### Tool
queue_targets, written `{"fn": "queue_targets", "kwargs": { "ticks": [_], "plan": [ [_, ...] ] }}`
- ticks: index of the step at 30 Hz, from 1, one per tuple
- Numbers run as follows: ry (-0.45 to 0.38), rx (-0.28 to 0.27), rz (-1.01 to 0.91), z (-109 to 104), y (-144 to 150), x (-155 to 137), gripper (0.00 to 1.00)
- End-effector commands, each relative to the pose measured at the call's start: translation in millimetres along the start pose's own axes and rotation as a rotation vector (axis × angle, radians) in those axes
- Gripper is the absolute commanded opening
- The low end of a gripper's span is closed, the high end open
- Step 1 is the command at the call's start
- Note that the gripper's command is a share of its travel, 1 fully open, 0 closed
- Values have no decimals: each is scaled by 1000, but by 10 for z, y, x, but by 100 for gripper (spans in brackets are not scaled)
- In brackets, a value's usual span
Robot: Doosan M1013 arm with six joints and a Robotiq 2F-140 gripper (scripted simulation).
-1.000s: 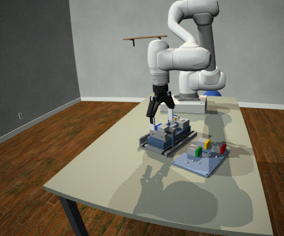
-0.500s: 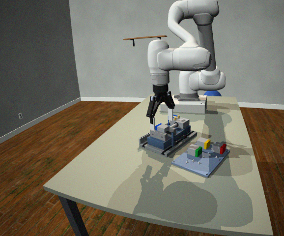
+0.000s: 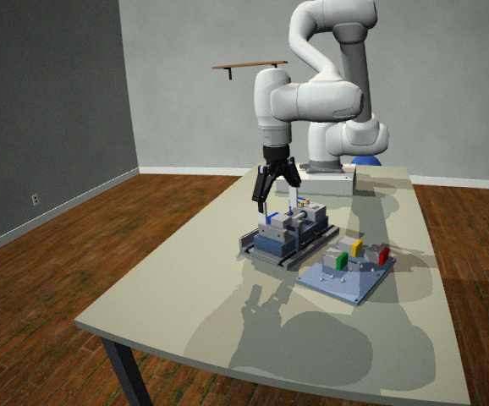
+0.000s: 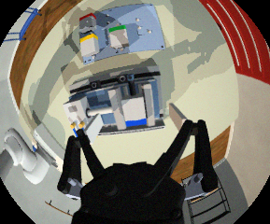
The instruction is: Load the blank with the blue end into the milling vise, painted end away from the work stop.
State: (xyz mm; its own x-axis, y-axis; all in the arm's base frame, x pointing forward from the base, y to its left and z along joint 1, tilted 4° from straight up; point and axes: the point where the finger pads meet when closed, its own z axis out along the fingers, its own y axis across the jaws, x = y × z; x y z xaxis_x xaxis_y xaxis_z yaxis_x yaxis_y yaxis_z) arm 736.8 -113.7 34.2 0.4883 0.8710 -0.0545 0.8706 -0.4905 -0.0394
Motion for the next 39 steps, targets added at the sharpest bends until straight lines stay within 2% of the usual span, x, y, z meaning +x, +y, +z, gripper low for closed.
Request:
{"fn": "queue_targets", "kwargs": {
  "ticks": [1,39],
  "plan": [
    [0,0,0,-2,0,0,100],
    [0,0,0,-55,0,0,100]
  ]
}}
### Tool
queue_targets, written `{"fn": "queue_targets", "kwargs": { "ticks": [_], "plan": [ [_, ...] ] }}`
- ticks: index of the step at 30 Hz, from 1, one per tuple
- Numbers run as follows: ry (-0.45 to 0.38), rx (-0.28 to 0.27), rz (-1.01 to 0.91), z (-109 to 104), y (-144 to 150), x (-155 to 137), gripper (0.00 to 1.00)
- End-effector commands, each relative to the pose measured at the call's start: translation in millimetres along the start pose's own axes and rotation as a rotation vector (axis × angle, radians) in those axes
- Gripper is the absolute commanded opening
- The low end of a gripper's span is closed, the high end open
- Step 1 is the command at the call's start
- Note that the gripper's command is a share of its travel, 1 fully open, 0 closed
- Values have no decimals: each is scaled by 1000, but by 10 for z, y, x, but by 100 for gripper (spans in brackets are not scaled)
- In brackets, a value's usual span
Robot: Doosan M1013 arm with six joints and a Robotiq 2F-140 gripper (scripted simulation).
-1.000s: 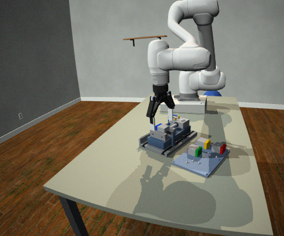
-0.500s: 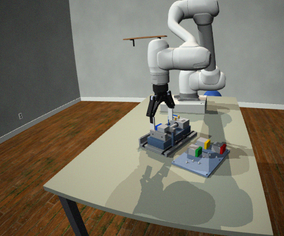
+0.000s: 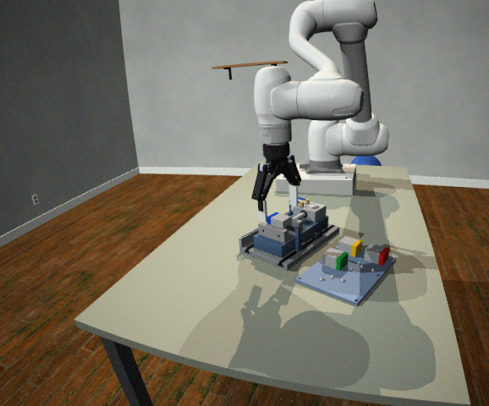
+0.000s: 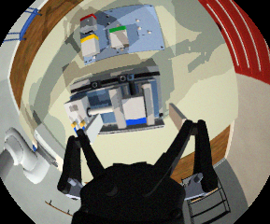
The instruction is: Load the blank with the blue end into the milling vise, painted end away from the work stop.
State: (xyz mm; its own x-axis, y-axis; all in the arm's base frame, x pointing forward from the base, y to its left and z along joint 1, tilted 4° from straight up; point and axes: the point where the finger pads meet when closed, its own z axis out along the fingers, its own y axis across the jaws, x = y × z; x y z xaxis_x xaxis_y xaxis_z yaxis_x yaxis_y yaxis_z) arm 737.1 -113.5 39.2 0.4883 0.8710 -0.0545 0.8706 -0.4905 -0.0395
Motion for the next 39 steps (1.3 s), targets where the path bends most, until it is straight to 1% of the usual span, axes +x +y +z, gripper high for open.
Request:
{"fn": "queue_targets", "kwargs": {
  "ticks": [1,39],
  "plan": [
    [0,0,0,-6,0,0,100],
    [0,0,0,-70,0,0,100]
  ]
}}
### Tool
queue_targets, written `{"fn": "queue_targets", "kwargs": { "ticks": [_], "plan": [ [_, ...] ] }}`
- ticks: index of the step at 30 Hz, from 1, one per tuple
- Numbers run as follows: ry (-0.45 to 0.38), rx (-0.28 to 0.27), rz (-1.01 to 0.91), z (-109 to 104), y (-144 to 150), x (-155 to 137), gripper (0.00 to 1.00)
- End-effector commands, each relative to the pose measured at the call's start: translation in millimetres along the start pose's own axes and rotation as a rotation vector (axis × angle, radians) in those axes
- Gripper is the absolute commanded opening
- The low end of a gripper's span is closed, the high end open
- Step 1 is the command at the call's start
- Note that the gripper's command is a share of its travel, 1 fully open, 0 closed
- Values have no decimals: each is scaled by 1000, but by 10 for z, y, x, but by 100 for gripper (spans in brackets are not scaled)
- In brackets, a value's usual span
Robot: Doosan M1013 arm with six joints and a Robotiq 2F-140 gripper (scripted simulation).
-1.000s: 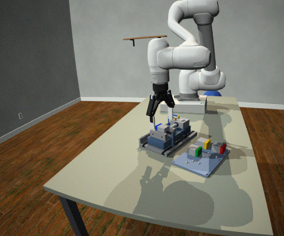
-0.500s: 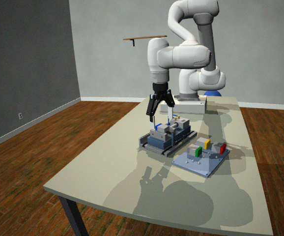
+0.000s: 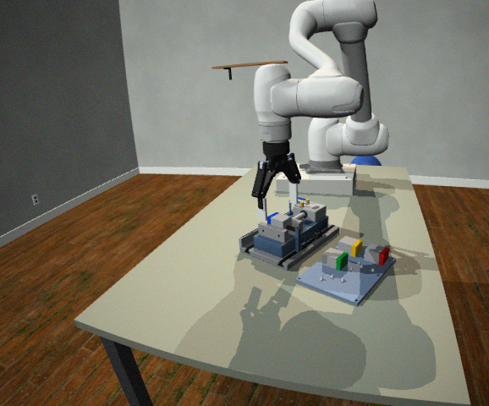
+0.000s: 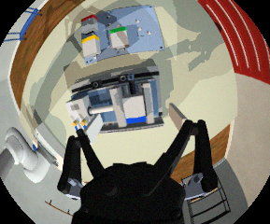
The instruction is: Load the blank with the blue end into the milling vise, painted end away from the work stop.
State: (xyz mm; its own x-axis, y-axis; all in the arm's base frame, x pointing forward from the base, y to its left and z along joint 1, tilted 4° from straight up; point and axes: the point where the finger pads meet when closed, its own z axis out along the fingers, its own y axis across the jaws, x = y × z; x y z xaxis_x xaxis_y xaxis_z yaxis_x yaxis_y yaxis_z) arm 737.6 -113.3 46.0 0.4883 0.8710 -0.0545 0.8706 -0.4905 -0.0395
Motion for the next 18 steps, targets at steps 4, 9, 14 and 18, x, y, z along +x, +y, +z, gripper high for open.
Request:
{"fn": "queue_targets", "kwargs": {
  "ticks": [4,9,14,18],
  "plan": [
    [0,0,0,-10,0,0,100],
    [0,0,0,-20,0,0,100],
    [0,0,0,-30,0,0,100],
    [0,0,0,-33,0,0,100]
  ]
}}
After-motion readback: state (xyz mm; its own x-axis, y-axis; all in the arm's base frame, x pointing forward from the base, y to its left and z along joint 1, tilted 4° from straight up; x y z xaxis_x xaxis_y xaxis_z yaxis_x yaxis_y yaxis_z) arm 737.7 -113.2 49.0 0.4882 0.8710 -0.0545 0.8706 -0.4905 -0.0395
